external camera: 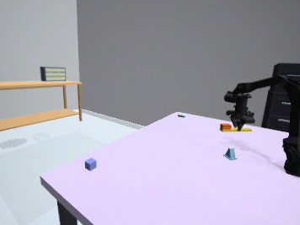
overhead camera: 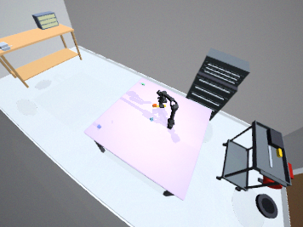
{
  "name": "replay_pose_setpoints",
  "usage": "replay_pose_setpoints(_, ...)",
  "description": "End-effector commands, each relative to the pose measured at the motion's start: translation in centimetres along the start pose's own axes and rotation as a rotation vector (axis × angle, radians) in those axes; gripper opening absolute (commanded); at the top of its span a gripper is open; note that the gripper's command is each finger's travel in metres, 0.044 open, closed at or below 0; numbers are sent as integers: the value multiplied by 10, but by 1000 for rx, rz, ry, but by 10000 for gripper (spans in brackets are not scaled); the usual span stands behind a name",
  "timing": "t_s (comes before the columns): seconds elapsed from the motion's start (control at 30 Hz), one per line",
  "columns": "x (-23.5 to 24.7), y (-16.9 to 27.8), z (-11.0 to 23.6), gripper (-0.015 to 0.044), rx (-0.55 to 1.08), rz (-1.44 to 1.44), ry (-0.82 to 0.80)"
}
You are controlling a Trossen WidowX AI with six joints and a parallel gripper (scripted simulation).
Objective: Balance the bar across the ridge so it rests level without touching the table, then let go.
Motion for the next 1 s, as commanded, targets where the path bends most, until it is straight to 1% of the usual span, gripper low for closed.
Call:
replay_pose_setpoints(0.0, -1, 0, 11, 0, 8, -5, -7)
replay_pose_setpoints(0.23, -3, -1, 22, 0, 8, 20, -6)
replay_pose_setpoints(0.97, -30, 21, 23, 0, 7, 889, -8)
Point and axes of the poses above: the point midway between the two fingers, 35 mm back from their tips, its own z axis back along the fingers, its own x axis across the jaws, y = z × x, the point moved 8 cm from there along z, back along the fingers, and after that the axes turned 12 degrees about -z, right-handed, at the moved point
